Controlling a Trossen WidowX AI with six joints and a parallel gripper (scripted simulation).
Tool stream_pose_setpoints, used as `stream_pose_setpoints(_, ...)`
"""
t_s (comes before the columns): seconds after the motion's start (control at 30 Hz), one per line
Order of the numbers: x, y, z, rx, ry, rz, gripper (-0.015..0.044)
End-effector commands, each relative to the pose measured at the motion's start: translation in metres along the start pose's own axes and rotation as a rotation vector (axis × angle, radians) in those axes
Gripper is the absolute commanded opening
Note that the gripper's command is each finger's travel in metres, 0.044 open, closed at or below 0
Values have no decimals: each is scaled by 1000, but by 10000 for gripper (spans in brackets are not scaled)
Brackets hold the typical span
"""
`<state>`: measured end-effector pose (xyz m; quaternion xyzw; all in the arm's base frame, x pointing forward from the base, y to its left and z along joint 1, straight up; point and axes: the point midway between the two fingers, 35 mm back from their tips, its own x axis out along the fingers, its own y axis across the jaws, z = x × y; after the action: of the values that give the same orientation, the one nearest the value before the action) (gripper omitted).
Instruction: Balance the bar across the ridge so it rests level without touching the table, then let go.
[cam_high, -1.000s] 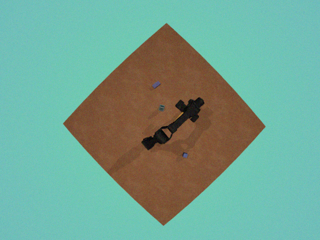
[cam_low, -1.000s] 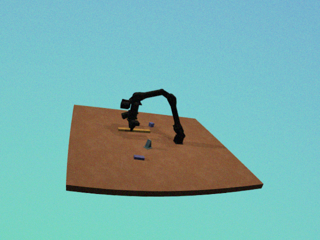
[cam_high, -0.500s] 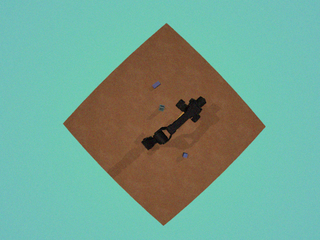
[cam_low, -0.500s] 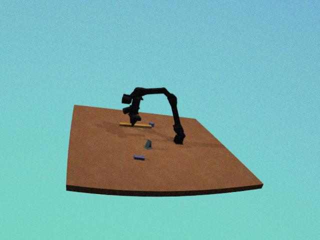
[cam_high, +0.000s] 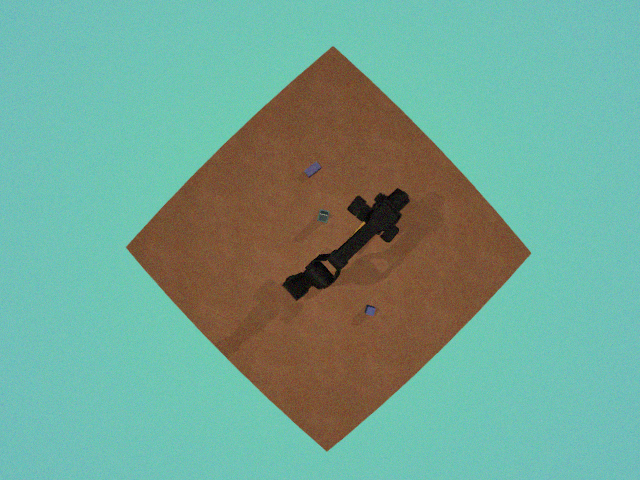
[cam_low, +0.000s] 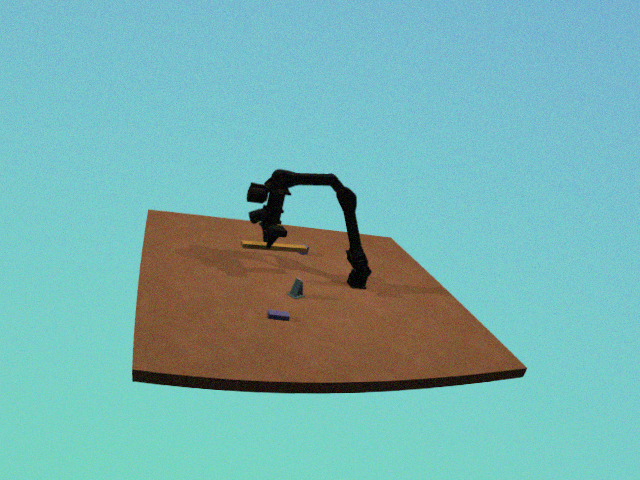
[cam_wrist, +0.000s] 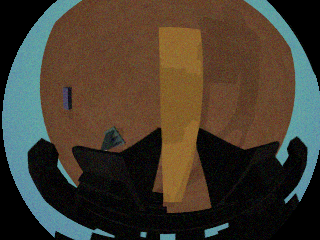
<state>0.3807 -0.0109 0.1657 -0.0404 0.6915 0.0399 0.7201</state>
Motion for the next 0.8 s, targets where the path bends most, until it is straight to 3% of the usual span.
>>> stream_pose_setpoints(0.0, -1, 18, -4, -45, 5, 0, 0)
stream_pose_setpoints(0.77, -3, 105, -30, -292, 6, 9, 0)
